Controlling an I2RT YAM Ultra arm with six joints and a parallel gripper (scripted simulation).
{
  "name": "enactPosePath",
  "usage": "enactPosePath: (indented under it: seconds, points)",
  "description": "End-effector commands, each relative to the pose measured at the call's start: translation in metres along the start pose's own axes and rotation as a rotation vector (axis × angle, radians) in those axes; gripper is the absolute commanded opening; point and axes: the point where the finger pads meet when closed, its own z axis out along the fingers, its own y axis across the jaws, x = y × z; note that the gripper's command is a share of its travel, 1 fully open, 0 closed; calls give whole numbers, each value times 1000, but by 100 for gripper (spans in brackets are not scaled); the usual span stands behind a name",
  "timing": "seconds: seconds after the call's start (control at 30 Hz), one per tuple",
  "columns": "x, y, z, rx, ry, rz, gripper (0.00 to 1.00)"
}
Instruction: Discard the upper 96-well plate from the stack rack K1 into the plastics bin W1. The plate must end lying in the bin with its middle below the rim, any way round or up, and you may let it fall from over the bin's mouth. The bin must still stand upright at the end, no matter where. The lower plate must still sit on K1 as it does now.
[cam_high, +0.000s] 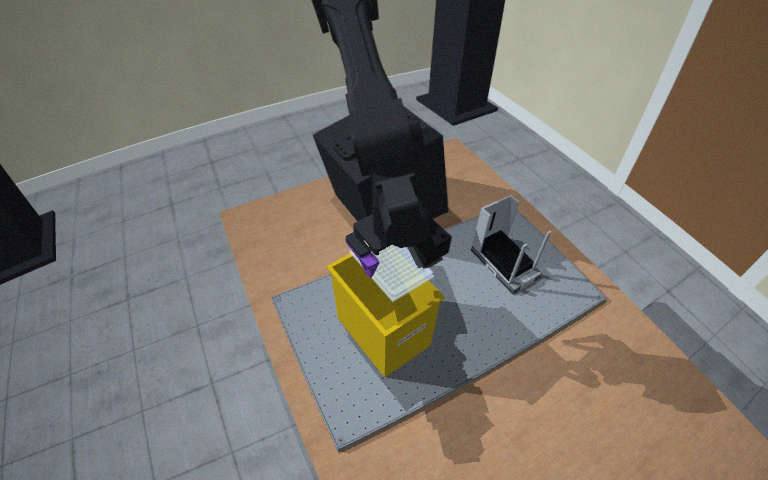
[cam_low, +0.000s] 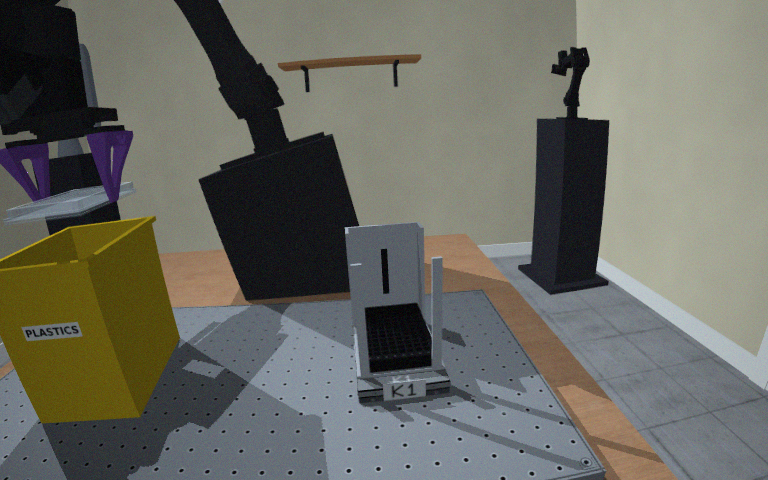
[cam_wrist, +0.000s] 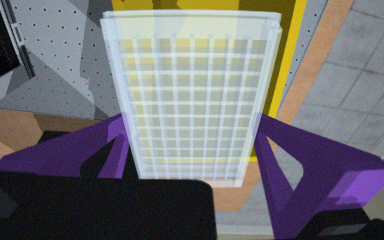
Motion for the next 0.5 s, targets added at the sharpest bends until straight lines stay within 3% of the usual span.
enactPosePath:
  seconds: [0.0,0.47]
  points:
    - [-5,-12,-8,5,-23,-16,0]
    - [-5,-16,-8,5,-22,-16,0]
